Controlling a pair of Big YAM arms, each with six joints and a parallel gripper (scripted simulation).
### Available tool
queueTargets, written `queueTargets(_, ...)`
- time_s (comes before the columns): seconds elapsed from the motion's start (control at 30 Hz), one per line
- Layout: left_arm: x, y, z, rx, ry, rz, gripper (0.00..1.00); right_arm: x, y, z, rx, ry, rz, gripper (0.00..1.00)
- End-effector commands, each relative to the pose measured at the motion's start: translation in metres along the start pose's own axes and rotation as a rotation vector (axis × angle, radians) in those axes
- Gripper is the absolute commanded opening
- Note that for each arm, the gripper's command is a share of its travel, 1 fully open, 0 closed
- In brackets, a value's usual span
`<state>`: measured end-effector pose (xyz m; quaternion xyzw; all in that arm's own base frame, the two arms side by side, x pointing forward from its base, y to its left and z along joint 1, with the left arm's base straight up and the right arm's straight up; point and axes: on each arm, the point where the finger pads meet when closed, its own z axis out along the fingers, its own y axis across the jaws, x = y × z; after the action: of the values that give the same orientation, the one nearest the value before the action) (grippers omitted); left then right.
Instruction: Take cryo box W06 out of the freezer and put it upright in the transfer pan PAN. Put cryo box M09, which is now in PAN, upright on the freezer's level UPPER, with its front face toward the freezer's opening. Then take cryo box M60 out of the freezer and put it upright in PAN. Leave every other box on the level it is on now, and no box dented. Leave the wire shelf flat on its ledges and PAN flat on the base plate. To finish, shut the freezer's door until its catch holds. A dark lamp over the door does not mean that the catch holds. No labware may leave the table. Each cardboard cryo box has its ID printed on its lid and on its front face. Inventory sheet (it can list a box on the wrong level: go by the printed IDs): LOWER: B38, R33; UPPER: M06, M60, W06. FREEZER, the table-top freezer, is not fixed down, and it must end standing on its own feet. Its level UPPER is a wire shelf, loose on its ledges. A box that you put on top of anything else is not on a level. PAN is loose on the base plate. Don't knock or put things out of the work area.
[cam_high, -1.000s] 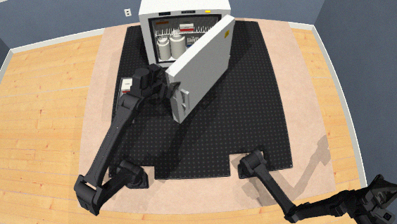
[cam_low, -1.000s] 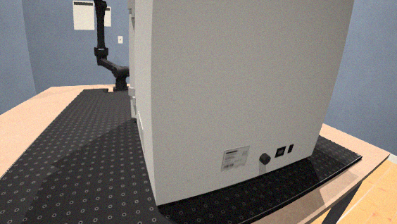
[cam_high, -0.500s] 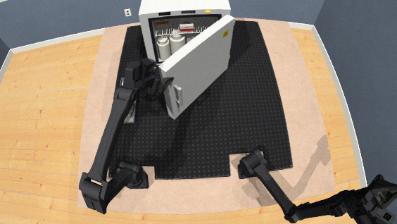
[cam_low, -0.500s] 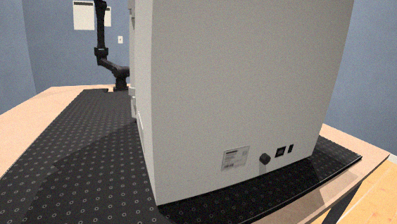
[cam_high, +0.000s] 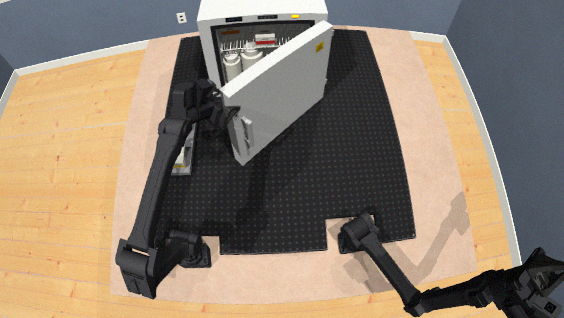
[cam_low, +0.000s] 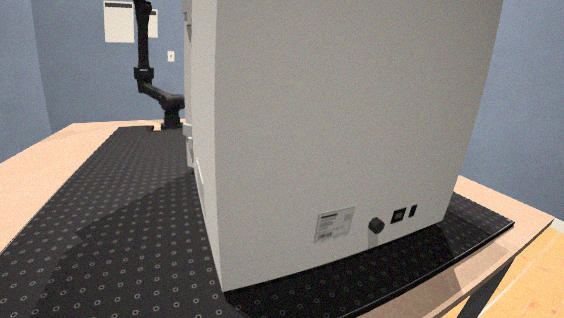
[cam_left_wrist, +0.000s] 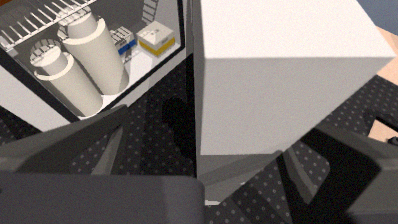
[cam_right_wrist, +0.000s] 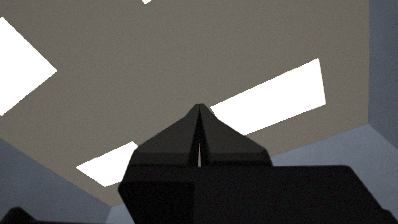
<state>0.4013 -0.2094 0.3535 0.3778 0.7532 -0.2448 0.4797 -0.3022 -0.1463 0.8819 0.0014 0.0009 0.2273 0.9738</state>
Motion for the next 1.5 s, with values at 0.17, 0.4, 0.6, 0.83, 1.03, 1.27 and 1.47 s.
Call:
queueTargets(0.17, -0.019, -0.002, -0.004, 0.006, -0.02, 0.039, 1.0, 0.014, 0.0, 0.003, -0.003, 0.031, -0.011, 0.0)
queueTargets(0.4, -0.033, 0.011, -0.009, -0.011, -0.038, 0.047, 1.0, 0.014, 0.0, 0.003, -0.003, 0.031, -0.011, 0.0)
queueTargets(0.6, -0.035, 0.014, -0.009, -0.006, -0.04, 0.052, 1.0, 0.014, 0.0, 0.003, -0.003, 0.031, -0.011, 0.0)
queueTargets(0.83, -0.019, 0.011, -0.004, 0.004, -0.017, 0.037, 1.0, 0.014, 0.0, 0.003, -0.003, 0.031, -0.011, 0.0)
queueTargets(1.03, -0.018, 0.011, -0.004, 0.004, -0.016, 0.035, 1.0, 0.014, 0.0, 0.003, -0.003, 0.031, -0.011, 0.0)
queueTargets(1.27, -0.034, 0.016, -0.009, -0.002, -0.038, 0.053, 1.0, 0.014, 0.0, 0.003, -0.003, 0.031, -0.011, 0.0)
queueTargets(1.47, -0.021, 0.016, -0.006, 0.006, -0.021, 0.042, 1.0, 0.014, 0.0, 0.003, -0.003, 0.031, -0.011, 0.0)
